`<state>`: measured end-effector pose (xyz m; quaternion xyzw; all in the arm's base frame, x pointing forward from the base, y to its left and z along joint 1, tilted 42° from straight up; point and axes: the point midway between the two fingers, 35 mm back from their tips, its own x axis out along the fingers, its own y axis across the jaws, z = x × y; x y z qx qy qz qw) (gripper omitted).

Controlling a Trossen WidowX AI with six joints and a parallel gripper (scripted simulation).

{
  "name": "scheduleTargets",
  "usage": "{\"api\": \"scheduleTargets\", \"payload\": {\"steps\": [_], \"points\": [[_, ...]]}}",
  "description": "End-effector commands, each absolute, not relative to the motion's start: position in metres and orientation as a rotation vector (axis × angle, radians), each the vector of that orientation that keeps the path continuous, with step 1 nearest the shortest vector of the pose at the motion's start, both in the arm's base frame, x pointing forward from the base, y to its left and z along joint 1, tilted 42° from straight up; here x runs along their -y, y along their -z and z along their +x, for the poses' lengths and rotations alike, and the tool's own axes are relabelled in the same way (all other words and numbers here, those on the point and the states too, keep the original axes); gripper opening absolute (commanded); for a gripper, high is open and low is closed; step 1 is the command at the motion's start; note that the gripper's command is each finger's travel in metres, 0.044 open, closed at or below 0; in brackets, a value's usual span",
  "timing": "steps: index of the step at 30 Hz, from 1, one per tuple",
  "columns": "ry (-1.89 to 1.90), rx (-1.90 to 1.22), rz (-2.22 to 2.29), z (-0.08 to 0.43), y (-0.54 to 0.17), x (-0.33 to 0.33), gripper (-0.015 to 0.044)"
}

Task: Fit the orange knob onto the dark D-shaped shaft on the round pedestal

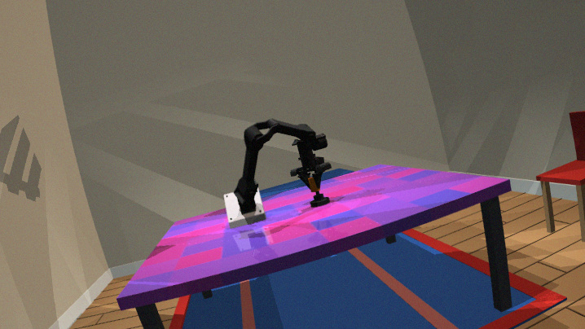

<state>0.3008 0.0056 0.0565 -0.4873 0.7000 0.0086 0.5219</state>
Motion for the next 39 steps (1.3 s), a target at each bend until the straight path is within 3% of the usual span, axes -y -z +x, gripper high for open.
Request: {"api": "scheduleTargets", "payload": {"steps": [1, 39], "points": [[-0.031, -1.672, -1.174, 0.3010, -0.0577, -0.0062, 0.0000], [-0.039, -1.674, -1.181, 0.3045, -0.0581, -0.0088, 0.0000]]}}
